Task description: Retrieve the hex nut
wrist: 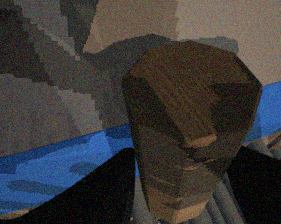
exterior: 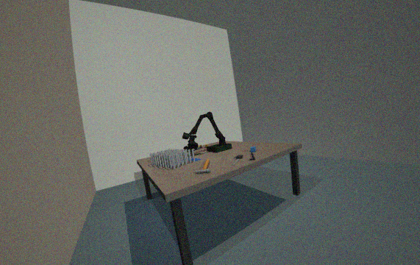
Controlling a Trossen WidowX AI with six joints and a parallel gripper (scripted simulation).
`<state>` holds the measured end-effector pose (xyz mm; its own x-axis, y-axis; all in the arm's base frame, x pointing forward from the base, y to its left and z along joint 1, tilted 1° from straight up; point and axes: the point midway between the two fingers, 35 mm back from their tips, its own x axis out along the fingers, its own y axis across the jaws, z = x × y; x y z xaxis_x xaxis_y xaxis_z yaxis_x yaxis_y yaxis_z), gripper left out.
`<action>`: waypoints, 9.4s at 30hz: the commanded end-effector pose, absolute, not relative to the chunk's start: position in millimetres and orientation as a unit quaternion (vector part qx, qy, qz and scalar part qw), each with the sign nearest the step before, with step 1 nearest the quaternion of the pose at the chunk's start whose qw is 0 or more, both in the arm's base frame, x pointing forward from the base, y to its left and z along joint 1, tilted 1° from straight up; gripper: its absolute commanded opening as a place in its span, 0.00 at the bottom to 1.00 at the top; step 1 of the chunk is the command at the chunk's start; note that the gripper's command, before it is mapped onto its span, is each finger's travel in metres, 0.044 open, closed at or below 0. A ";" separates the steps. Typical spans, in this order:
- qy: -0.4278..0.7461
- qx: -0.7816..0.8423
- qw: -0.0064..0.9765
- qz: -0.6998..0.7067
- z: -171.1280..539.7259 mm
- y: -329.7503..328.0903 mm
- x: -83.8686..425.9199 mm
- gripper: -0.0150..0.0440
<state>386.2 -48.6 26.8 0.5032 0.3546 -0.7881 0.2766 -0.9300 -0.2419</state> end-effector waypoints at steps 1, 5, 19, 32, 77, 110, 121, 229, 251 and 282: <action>-0.180 -0.869 0.041 0.459 29.5 -49.2 390.7 0.25; -0.180 -0.869 0.041 0.459 28.0 -49.2 390.7 0.25; -0.181 -0.869 0.041 0.459 15.2 -49.4 391.0 0.25; -0.181 -0.869 0.041 0.459 9.8 -50.4 388.7 0.25; -0.182 -0.868 0.040 0.461 7.3 -58.4 357.0 0.25; -0.181 -0.867 0.040 0.462 5.6 -65.9 331.4 0.25; -0.181 -0.867 0.040 0.463 5.1 -68.7 322.0 0.25; -0.180 -0.865 0.039 0.466 27.7 -92.1 240.8 0.25; -0.180 -0.866 0.038 0.465 107.1 -100.0 235.5 0.25; -0.307 -0.825 -0.219 0.420 145.5 -74.5 254.4 0.25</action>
<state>248.5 -77.8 142.0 0.4556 0.3314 -0.8262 0.6251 -0.7799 0.0318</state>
